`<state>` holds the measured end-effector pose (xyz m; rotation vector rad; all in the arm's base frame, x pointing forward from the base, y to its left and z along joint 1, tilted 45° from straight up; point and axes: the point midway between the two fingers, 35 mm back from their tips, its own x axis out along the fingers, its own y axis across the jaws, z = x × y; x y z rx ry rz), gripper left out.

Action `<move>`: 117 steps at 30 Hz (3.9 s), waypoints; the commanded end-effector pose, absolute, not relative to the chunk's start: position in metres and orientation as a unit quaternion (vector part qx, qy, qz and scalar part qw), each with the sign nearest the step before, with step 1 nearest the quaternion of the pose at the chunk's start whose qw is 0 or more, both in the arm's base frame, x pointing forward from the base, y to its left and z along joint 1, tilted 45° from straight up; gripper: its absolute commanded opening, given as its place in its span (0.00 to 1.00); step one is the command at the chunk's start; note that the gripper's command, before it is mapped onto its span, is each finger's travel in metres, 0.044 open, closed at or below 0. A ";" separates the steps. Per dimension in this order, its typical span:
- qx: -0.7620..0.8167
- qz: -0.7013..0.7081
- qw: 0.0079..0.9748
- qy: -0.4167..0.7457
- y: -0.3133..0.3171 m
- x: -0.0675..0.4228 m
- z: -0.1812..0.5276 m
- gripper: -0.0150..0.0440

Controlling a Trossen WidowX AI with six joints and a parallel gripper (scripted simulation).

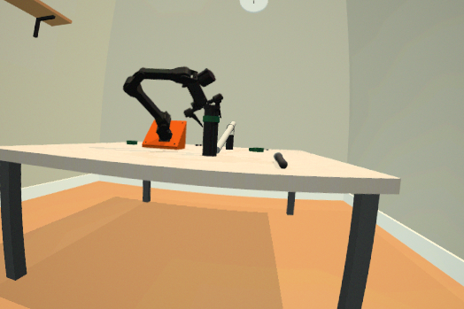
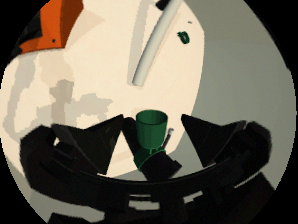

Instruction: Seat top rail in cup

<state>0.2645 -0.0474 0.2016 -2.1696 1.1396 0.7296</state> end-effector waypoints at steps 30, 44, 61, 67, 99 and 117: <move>-0.813 0.272 0.286 0.428 -0.062 0.274 0.184 0.31; -0.807 0.238 0.308 0.444 -0.061 0.282 0.183 0.25; -0.798 0.195 0.334 0.462 -0.061 0.292 0.183 0.25; -0.795 0.181 0.342 0.468 -0.061 0.295 0.183 0.25; -0.792 0.172 0.347 0.472 -0.061 0.297 0.183 0.25; -0.790 0.165 0.351 0.474 -0.061 0.298 0.184 0.61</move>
